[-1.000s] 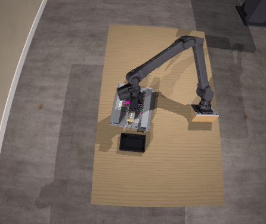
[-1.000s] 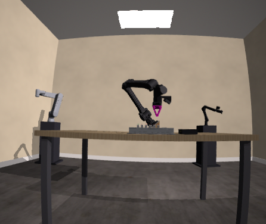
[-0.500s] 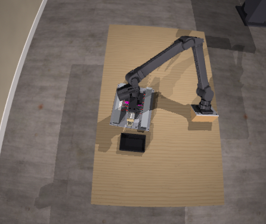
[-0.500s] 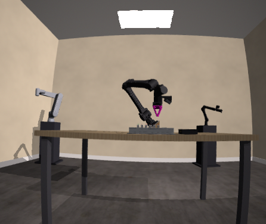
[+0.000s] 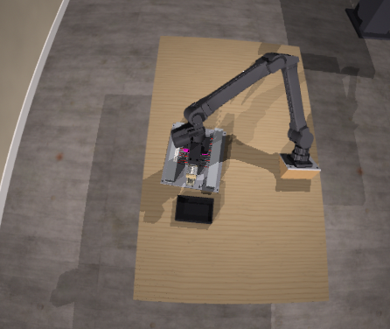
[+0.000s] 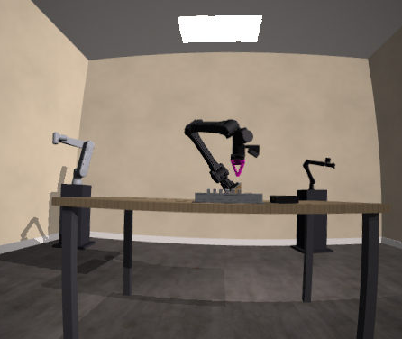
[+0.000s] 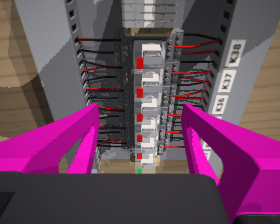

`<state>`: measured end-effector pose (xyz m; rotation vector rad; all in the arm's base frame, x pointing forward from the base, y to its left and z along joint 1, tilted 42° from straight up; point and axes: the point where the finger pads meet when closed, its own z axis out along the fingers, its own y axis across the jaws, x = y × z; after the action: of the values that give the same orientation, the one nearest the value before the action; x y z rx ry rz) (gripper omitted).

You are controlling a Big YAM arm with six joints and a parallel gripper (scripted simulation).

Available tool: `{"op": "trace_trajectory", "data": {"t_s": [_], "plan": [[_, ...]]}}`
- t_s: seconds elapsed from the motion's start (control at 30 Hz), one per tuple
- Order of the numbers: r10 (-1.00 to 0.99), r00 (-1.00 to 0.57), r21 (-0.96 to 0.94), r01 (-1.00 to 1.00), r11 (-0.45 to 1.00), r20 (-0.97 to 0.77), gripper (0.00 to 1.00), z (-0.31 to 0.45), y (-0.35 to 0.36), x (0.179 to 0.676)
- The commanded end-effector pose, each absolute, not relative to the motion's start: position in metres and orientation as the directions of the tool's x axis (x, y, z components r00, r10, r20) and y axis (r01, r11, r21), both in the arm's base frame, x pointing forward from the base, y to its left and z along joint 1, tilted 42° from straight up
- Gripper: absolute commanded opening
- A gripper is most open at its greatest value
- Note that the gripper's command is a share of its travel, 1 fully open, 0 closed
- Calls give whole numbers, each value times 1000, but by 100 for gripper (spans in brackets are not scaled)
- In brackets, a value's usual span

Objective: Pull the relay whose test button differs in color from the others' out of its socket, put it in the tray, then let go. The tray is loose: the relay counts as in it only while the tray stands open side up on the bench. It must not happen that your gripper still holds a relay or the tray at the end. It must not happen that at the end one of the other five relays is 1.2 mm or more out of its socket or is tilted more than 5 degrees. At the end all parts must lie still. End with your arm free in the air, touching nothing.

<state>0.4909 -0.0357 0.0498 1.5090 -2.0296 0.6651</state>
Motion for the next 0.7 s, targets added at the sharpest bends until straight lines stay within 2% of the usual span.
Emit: {"op": "trace_trajectory", "data": {"t_s": [0.0, 0.67], "plan": [[-721, -264, -129, -963, 238, 641, 59, 67, -21, 506], [-720, -262, -125, -963, 239, 643, 59, 67, -24, 504]]}}
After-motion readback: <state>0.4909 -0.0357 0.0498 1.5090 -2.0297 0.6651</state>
